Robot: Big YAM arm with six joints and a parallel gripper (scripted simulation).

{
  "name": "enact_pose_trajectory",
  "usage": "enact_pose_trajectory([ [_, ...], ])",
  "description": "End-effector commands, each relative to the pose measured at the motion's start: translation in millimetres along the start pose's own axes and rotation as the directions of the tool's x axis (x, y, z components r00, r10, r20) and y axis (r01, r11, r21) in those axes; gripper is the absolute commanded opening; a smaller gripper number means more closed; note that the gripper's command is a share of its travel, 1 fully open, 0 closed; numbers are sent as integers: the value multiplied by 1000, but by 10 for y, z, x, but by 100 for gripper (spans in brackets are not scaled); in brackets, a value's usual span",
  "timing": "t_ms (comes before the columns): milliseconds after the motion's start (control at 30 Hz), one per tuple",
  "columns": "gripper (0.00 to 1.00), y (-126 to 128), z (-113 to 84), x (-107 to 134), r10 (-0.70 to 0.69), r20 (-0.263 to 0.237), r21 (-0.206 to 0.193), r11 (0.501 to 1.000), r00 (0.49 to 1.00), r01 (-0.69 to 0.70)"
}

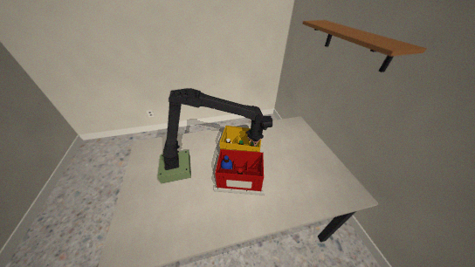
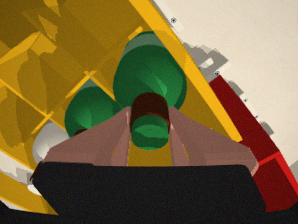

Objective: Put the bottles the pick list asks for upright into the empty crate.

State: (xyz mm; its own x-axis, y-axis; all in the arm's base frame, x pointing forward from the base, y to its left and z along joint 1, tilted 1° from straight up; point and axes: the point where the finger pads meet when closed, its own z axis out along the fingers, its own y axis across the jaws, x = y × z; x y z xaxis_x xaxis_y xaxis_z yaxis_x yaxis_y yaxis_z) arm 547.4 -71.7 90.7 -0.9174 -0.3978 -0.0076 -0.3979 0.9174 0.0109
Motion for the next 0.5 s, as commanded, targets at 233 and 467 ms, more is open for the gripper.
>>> enact_pose_trajectory([
  [233,0,-40,-183,-68,6,49,29,1000,999,-7],
  [467,0,-24,-111,-44,6,40,24,1000,999,-7],
])
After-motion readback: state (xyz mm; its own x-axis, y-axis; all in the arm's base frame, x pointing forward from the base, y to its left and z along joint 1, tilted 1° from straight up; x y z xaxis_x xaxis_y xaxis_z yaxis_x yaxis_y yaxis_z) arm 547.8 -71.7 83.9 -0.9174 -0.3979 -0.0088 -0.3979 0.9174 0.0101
